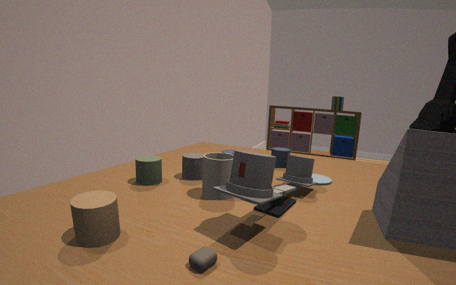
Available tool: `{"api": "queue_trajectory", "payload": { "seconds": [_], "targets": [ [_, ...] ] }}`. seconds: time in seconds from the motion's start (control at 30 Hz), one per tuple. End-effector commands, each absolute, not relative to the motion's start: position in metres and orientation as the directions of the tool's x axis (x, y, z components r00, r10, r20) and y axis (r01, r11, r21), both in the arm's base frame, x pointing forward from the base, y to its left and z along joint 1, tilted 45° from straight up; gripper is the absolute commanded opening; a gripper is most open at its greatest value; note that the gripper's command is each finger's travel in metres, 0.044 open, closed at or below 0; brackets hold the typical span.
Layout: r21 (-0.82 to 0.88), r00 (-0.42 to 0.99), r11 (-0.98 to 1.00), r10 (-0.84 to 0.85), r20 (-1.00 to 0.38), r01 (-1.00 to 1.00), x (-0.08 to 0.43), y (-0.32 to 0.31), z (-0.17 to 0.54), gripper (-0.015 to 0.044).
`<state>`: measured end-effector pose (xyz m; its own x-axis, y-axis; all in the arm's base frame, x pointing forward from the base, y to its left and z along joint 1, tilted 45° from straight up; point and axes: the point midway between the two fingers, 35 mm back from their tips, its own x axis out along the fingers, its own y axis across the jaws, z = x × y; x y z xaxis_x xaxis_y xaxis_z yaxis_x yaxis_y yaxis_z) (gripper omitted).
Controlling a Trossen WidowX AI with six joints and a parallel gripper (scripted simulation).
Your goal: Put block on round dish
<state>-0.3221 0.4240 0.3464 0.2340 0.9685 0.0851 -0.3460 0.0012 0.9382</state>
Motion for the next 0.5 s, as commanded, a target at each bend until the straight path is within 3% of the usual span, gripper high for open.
{"api": "queue_trajectory", "payload": {
  "seconds": [0.0,0.47],
  "targets": [
    [0.937,0.236,0.005,0.968,0.083,-0.349,-0.321,0.425,0.345,0.0426],
    [0.789,0.456,0.347,0.885,-0.096,-0.507,-0.2,0.483,0.263,0.044]
  ]
}}
